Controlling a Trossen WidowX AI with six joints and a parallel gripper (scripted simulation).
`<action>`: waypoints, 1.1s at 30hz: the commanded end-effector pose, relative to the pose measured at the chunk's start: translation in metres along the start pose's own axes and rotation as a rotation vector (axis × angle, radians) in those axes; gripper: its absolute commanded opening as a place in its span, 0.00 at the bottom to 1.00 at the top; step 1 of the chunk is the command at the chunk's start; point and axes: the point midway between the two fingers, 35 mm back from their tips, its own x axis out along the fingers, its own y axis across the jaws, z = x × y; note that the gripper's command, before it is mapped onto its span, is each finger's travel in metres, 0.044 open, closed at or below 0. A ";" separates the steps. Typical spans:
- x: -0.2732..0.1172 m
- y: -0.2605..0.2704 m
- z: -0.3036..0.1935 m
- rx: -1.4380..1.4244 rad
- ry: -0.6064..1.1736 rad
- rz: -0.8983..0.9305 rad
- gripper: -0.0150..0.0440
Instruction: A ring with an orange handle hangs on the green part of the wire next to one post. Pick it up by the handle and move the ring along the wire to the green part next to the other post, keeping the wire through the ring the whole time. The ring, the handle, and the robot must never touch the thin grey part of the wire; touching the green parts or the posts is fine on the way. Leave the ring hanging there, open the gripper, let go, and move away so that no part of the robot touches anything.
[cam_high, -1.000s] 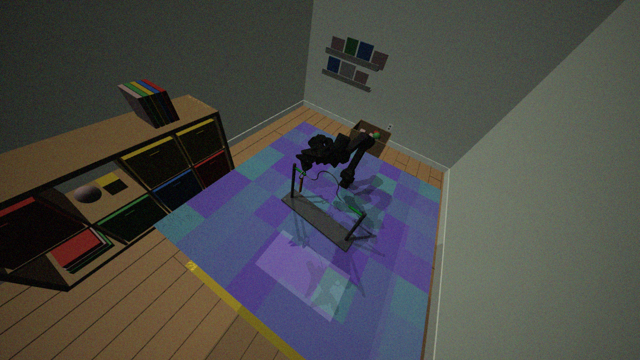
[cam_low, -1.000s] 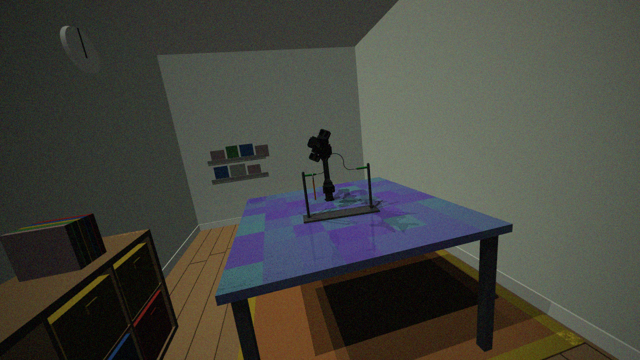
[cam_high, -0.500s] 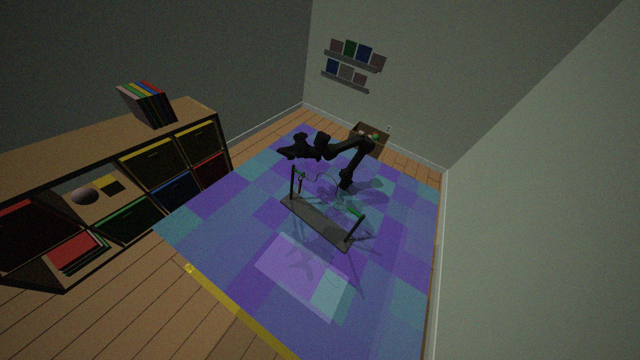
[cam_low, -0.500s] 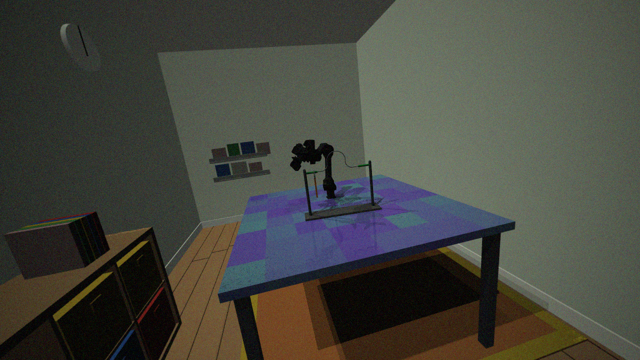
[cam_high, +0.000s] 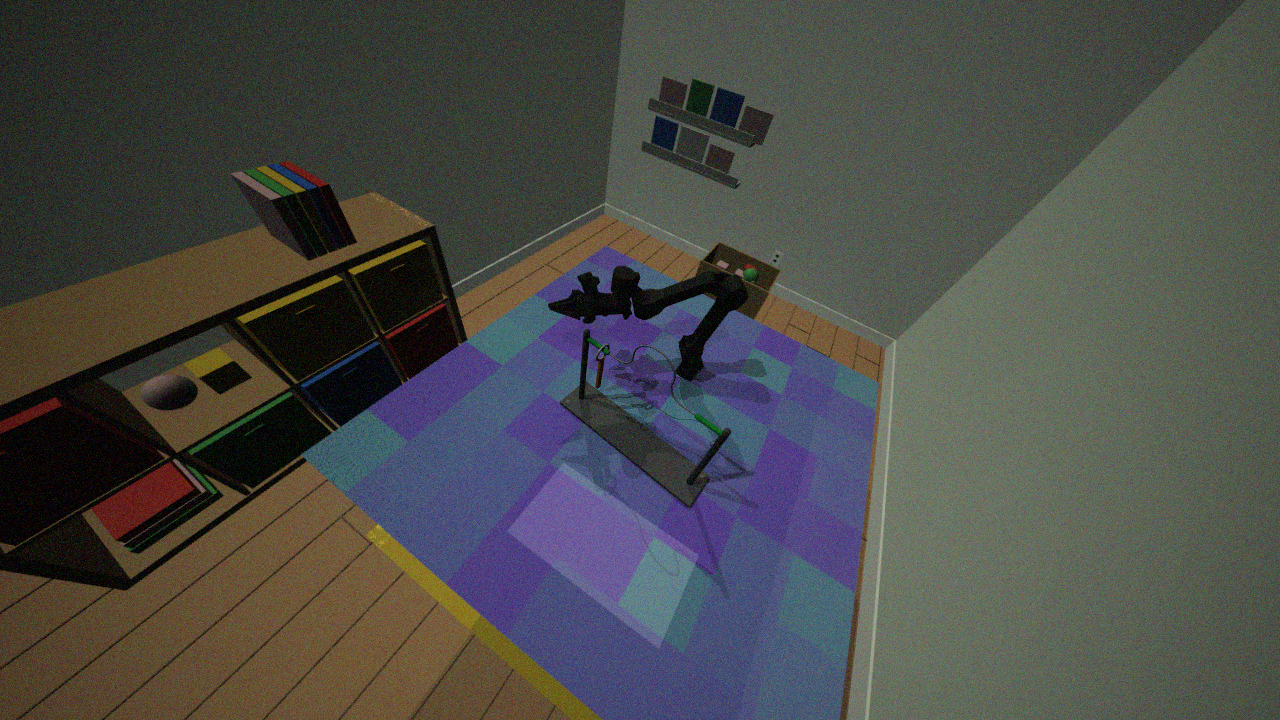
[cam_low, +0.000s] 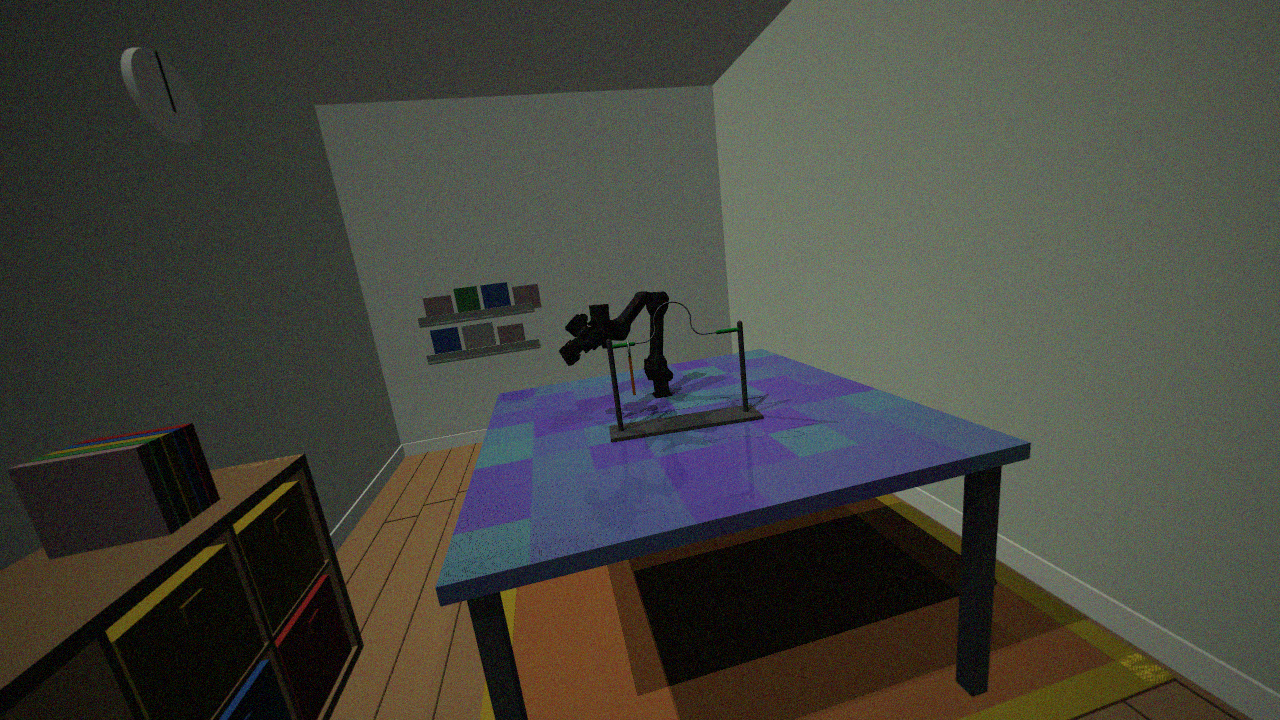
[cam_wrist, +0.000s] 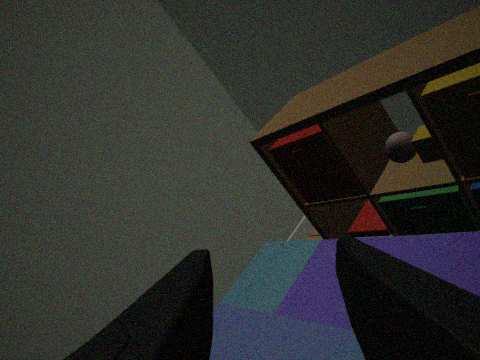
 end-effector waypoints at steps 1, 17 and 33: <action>-0.006 -0.023 -0.021 -0.064 0.053 -0.004 0.53; -0.067 -0.061 -0.117 -0.340 0.241 0.238 0.53; -0.182 -0.053 -0.199 -0.571 0.303 0.603 0.53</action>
